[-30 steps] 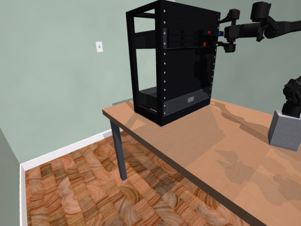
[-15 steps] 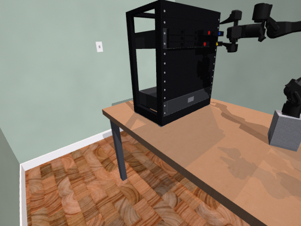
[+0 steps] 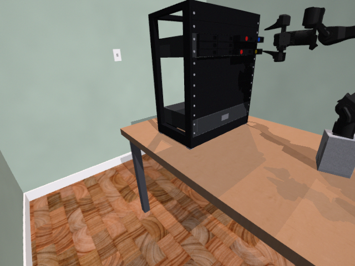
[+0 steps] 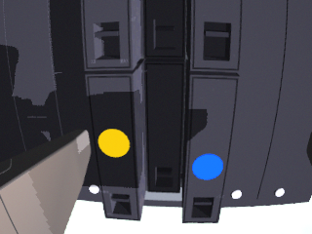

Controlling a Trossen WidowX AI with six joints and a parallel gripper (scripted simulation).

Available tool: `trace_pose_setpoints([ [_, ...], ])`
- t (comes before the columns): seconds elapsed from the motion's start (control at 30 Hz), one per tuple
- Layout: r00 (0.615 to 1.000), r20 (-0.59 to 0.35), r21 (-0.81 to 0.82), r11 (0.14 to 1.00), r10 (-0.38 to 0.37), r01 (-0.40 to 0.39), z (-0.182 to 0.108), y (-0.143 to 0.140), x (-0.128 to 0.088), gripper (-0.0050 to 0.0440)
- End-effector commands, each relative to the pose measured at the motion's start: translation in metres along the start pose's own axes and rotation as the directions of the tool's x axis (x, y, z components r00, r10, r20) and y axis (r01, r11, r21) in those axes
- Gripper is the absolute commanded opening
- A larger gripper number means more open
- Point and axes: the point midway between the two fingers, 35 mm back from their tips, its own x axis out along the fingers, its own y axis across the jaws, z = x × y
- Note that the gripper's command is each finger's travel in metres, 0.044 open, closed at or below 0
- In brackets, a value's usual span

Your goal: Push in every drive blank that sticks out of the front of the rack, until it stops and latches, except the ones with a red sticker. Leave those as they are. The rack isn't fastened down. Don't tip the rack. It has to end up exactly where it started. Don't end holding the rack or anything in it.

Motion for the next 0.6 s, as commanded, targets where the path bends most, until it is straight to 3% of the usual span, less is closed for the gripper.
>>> trace_pose_setpoints([
  [0.0, 1.0, 0.001, 0.005, 1.0, -0.027, 0.027, -0.016, -0.01, -0.004, 0.044],
  [0.57, 1.0, 0.001, 0.005, 1.0, -0.027, 0.027, -0.038, -0.01, -0.004, 0.044],
])
